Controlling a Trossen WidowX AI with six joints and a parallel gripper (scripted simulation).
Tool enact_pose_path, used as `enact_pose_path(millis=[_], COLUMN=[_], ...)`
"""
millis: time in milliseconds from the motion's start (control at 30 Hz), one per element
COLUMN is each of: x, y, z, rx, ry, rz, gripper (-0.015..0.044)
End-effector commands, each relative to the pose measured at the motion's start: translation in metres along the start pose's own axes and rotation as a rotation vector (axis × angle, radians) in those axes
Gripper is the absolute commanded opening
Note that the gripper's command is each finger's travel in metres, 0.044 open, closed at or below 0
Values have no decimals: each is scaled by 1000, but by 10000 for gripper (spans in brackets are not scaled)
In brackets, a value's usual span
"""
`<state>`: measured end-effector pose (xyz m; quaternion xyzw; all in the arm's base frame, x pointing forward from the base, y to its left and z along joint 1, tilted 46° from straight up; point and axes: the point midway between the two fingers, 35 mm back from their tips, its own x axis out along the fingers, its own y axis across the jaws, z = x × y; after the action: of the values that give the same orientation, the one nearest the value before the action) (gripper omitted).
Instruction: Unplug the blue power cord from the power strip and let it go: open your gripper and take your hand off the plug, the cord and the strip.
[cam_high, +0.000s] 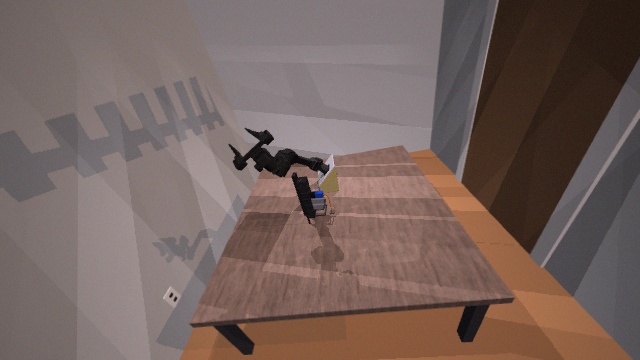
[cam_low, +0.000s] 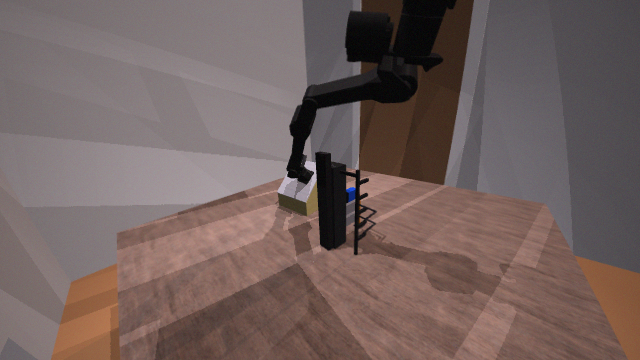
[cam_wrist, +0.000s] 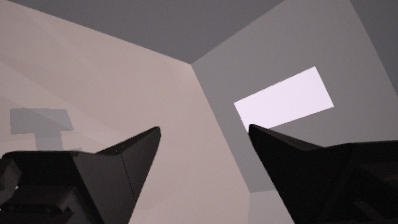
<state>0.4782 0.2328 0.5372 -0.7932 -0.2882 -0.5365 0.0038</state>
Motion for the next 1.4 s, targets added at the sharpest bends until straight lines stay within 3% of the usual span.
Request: enact_pose_path(millis=[0, 267, 467, 767, 1100, 1367], x=[0, -38, -97, -185, -299, -390], y=[0, -12, -34, -64, -97, -116], z=[2, 100, 161, 202, 206, 174], rx=[-9, -449, -791, -1133, -1391, -1417], ry=[-10, -482, -832, -1123, -1198, -941], rz=[3, -12, -239, -716, -1501, -2277], gripper=[374, 164, 160, 160, 160, 160])
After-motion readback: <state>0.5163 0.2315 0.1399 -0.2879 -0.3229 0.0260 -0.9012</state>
